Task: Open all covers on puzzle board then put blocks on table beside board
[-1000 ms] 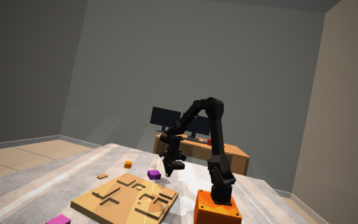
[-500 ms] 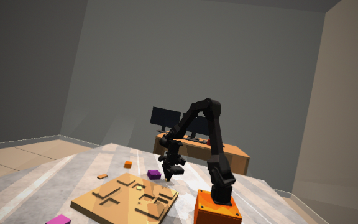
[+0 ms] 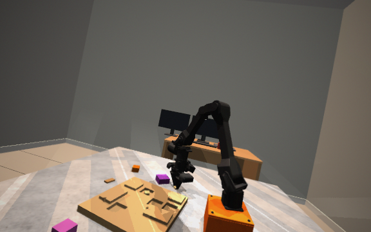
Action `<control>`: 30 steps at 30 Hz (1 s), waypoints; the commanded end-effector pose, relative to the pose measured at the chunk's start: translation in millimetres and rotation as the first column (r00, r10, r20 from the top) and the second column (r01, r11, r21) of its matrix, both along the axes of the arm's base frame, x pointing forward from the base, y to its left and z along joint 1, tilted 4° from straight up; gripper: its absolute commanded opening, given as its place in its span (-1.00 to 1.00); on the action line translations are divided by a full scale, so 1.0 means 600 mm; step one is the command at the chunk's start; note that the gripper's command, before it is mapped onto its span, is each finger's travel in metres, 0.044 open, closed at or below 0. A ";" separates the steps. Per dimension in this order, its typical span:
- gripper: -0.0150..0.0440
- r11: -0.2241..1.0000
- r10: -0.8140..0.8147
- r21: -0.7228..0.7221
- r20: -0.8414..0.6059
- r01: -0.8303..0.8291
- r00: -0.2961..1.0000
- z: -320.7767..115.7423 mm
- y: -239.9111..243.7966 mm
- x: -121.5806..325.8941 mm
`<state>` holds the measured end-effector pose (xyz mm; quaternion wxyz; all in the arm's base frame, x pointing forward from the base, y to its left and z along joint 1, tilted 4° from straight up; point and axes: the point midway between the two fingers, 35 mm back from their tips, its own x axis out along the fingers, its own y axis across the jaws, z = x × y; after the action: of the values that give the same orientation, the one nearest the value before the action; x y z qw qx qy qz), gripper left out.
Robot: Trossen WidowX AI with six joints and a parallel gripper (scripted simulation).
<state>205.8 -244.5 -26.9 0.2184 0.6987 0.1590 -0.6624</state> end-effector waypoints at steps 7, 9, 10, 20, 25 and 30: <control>0.76 1.000 0.000 -0.001 0.001 0.000 1.000 0.001 0.000 0.000; 0.94 1.000 0.000 -0.001 0.001 0.000 1.000 0.002 0.000 0.000; 1.00 1.000 0.000 -0.001 0.001 0.000 1.000 0.004 0.000 0.000; 1.00 1.000 -0.001 0.001 0.000 0.001 1.000 0.053 0.000 -0.001; 1.00 1.000 -0.001 0.003 0.000 0.001 1.000 0.079 0.003 -0.003; 1.00 1.000 0.000 0.004 0.000 0.000 1.000 0.105 0.006 -0.006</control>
<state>202.5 -241.8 26.8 0.2161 0.6983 0.1597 -0.6635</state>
